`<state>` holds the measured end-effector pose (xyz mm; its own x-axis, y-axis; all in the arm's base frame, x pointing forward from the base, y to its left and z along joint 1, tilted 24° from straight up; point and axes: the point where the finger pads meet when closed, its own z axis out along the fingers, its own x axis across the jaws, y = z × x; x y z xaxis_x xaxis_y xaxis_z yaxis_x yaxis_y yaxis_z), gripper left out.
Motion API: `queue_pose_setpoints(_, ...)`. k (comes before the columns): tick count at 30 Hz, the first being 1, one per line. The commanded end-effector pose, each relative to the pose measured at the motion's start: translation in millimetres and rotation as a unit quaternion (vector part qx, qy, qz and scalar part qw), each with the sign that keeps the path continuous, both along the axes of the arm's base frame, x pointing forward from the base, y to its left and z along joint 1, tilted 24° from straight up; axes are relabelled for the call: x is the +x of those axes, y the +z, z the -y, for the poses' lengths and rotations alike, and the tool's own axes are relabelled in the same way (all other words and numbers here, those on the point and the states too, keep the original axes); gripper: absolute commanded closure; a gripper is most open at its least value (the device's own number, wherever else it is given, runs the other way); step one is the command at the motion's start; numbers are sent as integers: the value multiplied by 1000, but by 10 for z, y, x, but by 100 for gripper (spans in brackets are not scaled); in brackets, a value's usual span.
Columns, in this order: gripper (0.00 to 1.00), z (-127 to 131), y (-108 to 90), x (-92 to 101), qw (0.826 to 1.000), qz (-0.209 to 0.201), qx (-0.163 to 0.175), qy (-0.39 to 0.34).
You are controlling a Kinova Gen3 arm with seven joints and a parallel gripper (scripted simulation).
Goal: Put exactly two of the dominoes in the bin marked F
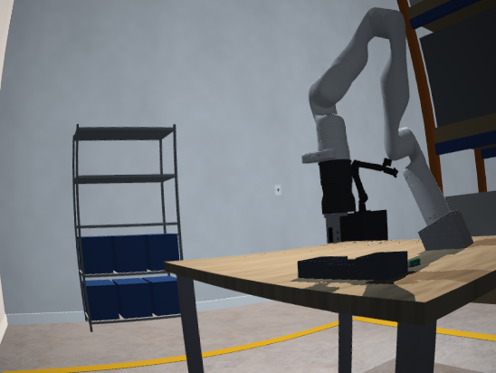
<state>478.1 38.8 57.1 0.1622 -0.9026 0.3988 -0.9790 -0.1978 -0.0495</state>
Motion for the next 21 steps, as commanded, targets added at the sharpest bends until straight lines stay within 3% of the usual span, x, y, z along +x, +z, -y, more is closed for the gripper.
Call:
queue_pose_setpoints(1, 69, -236, -92, -32, 1000, -2, 1, 4)
queue_pose_setpoints(8, 69, -451, -189, -75, 1000, -2, 1, 4)
queue_pose_setpoints(14, 69, -429, -173, -67, 1000, -2, -2, 6)
queue_pose_setpoints(21, 69, -326, -358, -40, 1000, -1, -2, 8)
